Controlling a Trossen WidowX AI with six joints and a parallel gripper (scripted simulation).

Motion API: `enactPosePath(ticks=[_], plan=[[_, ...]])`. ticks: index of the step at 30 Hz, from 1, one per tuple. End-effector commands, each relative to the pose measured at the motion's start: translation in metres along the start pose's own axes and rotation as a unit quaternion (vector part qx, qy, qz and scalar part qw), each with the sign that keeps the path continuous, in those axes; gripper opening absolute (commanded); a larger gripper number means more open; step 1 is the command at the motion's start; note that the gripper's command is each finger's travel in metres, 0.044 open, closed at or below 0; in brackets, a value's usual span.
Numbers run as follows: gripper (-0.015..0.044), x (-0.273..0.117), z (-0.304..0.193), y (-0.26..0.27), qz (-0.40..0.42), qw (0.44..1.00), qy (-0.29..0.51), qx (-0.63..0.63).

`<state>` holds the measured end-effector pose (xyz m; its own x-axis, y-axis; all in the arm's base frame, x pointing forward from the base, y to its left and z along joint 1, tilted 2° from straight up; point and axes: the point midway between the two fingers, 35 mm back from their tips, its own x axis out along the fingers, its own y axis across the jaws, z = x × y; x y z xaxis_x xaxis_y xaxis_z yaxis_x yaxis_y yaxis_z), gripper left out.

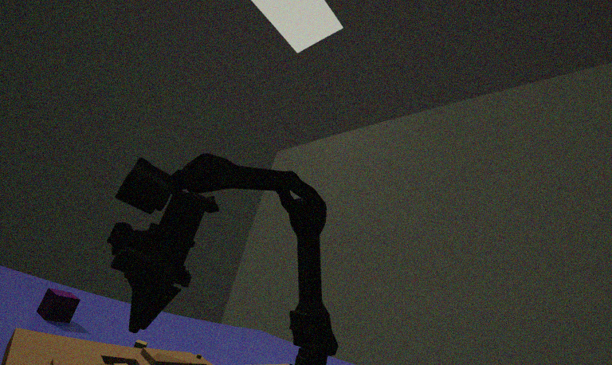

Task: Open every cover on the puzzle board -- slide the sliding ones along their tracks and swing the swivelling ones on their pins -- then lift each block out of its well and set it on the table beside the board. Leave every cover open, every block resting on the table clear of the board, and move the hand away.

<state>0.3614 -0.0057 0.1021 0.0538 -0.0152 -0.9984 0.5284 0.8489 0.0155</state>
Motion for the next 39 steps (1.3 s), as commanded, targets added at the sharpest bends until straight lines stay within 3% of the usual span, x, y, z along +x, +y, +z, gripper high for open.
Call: enactPosePath(ticks=[1, 13, 39], plan=[[0.0144, 0.002, 0.000, -0.001, -0.002, 0.999, -0.001, -0.033], [0.0144, 0.005, 0.000, -0.001, -0.002, 0.995, 0.000, -0.104], [0.0144, 0.013, 0.001, -0.001, -0.002, 0.997, -0.001, 0.081]])
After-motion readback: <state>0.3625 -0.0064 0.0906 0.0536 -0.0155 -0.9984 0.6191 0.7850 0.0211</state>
